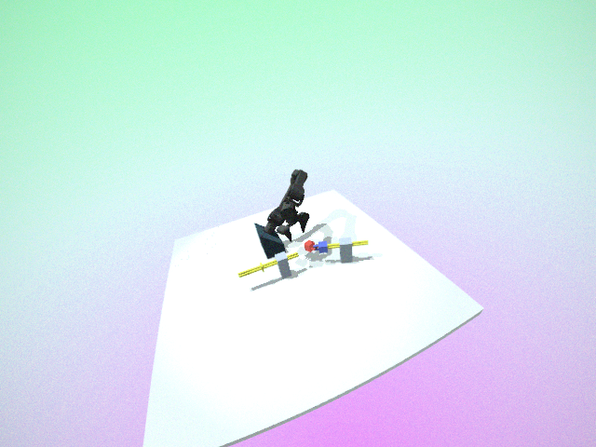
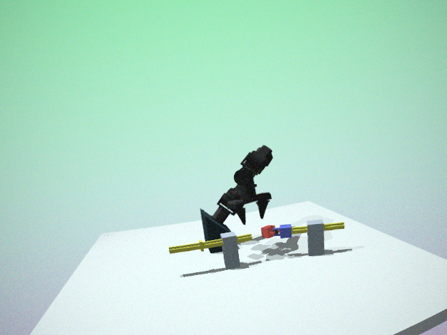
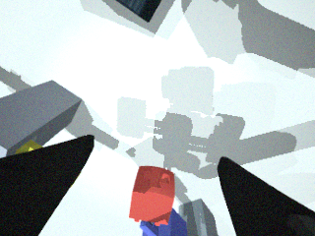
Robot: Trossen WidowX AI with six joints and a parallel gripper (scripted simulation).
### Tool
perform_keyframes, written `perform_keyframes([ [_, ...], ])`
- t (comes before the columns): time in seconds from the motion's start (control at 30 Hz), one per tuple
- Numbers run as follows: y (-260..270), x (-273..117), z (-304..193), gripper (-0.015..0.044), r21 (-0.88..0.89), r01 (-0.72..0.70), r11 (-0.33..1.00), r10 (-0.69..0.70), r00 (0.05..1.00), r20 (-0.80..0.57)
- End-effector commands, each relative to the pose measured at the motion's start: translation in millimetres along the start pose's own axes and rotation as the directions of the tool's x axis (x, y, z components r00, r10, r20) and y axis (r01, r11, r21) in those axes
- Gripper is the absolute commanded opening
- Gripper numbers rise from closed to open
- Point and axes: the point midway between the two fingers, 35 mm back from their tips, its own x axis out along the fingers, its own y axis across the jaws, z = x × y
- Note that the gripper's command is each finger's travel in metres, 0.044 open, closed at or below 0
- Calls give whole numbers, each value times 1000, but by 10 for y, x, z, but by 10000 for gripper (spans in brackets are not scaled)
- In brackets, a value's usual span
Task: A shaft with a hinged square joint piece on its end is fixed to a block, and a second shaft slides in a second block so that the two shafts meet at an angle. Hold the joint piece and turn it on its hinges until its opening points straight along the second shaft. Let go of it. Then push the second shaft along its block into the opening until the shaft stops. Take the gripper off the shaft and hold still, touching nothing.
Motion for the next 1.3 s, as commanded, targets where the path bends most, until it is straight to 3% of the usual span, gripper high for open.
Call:
perform_keyframes([
  [0.0, -16, 173, 31, 440, 4, 8, 1000, -8, 1000, -5],
  [0.33, -45, 390, 66, 440, 2, 19, 1000, -19, 1000, -9],
  [0.8, -51, 465, -586, 440, -1, 19, 1000, -19, 1000, -13],
  [1.27, -52, 596, -627, 440, -1, 19, 1000, -19, 1000, -12],
])
